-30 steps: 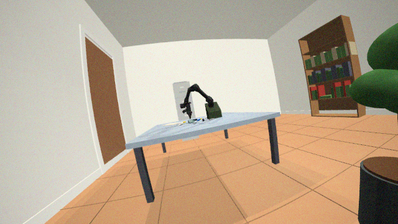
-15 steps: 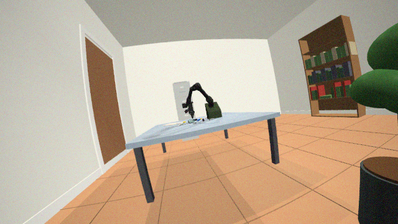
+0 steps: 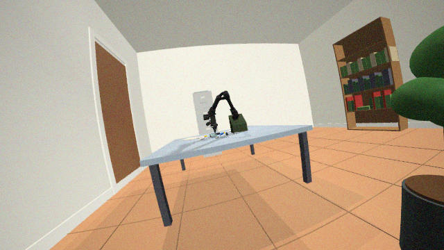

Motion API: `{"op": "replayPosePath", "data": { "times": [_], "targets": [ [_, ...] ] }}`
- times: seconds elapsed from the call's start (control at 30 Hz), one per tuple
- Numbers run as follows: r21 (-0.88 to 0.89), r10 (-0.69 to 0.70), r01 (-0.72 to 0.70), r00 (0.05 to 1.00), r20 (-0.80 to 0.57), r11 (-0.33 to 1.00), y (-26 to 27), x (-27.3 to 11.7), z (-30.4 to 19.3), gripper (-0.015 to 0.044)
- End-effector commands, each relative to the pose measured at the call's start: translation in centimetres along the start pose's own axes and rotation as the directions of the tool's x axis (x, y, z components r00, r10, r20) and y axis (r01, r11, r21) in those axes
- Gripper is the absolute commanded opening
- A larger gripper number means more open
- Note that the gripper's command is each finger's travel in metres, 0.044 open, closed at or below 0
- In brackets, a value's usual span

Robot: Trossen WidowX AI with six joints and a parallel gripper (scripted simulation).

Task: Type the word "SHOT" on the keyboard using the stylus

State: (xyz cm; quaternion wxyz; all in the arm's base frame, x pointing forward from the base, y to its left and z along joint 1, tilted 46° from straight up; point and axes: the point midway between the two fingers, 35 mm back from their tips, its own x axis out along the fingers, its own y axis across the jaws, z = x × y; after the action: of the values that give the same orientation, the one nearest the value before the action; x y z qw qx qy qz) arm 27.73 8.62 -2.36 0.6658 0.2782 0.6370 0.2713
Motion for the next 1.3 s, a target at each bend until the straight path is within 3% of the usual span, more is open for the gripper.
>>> {"op": "replayPosePath", "data": {
  "times": [0.0,0.3,0.5,0.83,0.93,1.03,1.13,1.27],
  "targets": [
    [0.018,0.002,-0.002,1.000,-0.006,1.000,0.6,0.1,-0.5,0.0000],
    [0.018,0.002,-0.001,1.000,-0.005,1.000,0.6,-0.2,-0.5,0.0000],
    [0.018,0.000,0.000,1.000,-0.005,1.000,0.6,-6.0,-0.5,0.0000],
    [0.022,0.002,-0.002,1.000,-0.001,1.000,0.5,-5.5,-0.3,0.0000],
    [0.037,-0.001,0.001,1.000,-0.003,0.999,0.4,-5.4,-0.4,0.0079],
    [0.247,-0.043,0.050,0.998,-0.035,0.968,0.0,-4.9,-1.0,0.0150],
    [0.500,-0.098,0.123,0.992,-0.076,0.857,-0.6,-4.2,-1.8,0.0150],
    [0.769,-0.173,0.207,0.977,-0.127,0.605,-1.3,-3.5,-2.8,0.0150]
  ]
}}
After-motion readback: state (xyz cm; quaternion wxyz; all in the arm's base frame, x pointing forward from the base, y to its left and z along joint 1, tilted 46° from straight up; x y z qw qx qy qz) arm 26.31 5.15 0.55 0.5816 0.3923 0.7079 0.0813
